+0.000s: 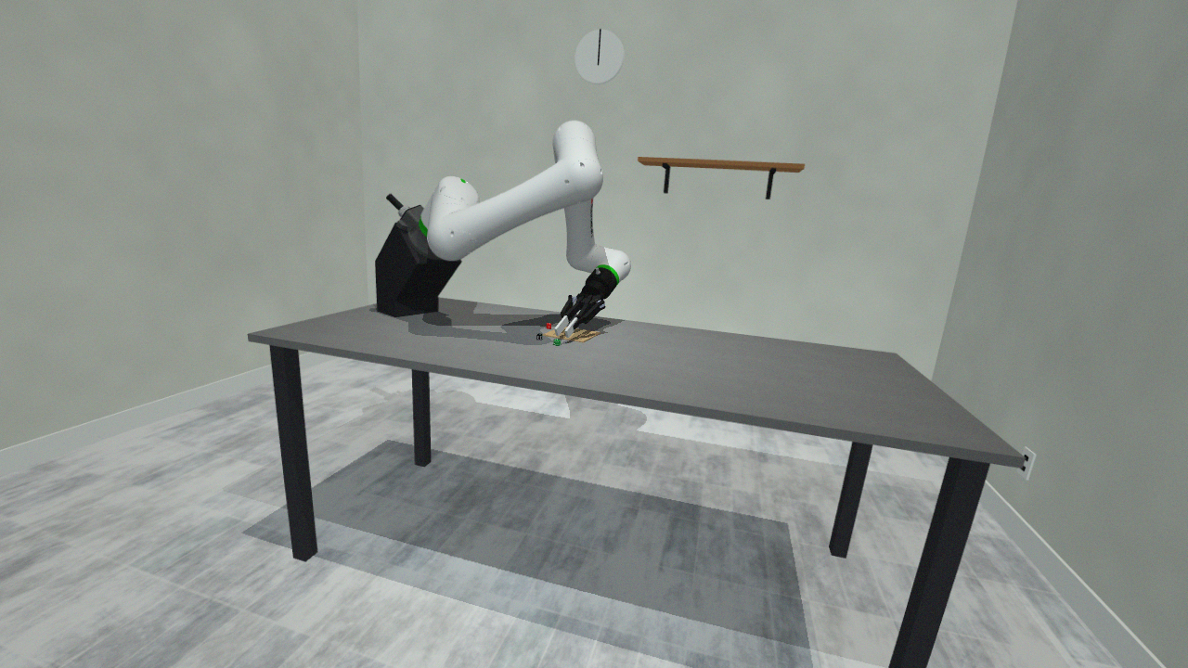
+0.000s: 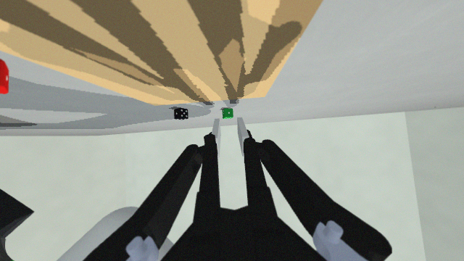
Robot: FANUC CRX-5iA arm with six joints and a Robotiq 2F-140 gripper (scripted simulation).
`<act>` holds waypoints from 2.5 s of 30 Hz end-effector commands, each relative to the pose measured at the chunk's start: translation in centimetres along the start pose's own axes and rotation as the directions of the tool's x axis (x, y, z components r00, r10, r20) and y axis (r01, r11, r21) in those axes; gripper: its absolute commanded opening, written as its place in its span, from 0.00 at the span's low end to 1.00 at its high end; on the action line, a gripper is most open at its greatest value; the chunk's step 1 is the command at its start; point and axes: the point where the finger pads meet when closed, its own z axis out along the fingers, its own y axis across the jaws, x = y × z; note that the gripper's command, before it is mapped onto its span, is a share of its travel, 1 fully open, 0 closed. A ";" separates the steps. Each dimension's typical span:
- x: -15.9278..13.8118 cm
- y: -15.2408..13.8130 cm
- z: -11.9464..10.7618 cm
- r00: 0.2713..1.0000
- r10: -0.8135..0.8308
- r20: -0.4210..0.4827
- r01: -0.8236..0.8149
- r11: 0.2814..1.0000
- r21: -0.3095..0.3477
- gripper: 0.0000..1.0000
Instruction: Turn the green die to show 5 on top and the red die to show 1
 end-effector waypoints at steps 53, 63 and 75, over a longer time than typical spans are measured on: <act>-8.1 -0.7 0.5 0.920 -0.026 -0.390 0.093 0.984 0.154 0.19; -9.3 -1.0 1.3 0.813 -0.007 -0.582 0.116 0.982 0.150 0.19; -11.2 -0.7 0.9 0.603 0.011 -0.797 0.075 0.995 0.071 0.19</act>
